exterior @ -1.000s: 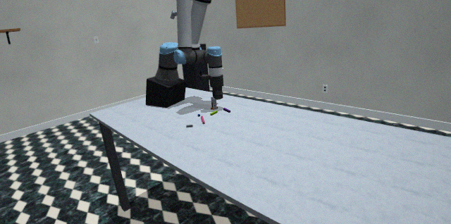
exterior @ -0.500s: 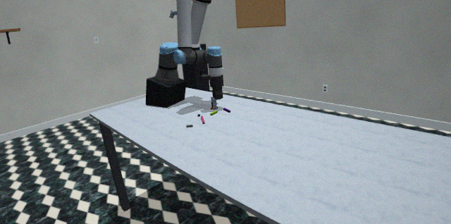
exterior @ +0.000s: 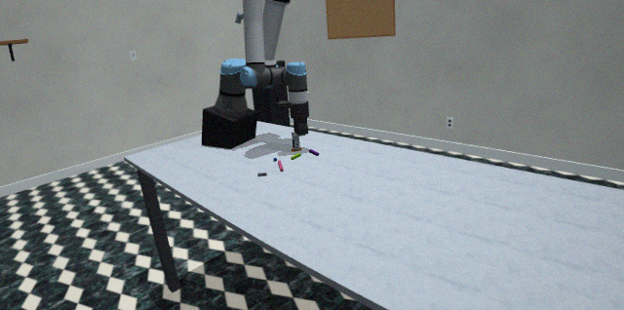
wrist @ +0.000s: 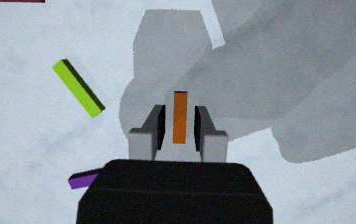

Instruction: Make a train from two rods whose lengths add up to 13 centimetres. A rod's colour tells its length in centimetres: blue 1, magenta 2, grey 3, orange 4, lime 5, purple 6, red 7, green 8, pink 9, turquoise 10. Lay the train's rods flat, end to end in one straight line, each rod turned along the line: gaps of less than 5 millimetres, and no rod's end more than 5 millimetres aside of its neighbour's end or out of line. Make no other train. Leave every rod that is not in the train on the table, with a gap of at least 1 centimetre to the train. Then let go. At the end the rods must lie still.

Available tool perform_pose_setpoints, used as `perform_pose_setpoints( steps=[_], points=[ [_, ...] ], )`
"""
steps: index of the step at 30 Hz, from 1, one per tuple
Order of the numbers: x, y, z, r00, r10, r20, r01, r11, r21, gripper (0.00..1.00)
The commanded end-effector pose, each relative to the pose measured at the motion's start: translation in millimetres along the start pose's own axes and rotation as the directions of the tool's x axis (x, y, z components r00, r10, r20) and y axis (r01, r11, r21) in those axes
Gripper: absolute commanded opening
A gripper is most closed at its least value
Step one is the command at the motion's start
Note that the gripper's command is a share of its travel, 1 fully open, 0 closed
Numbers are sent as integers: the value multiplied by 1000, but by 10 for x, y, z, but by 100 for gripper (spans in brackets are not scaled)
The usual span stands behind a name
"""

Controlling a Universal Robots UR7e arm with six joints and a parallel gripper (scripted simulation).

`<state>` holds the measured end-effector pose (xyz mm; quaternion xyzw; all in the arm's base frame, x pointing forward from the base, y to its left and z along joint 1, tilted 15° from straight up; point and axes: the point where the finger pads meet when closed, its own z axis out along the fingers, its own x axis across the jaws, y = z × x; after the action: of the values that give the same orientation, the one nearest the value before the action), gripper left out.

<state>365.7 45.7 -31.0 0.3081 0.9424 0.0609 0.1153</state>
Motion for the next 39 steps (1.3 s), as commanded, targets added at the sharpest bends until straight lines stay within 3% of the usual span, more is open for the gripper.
perform_pose_setpoints(
  steps=[1,26,39],
  points=[
    [-5,3,-78,1000,0,2,0,1000,-1,54],
    [-4,2,-691,1000,0,2,0,1000,-1,54],
    [-3,2,-811,1000,0,2,0,1000,-1,54]
  ],
)
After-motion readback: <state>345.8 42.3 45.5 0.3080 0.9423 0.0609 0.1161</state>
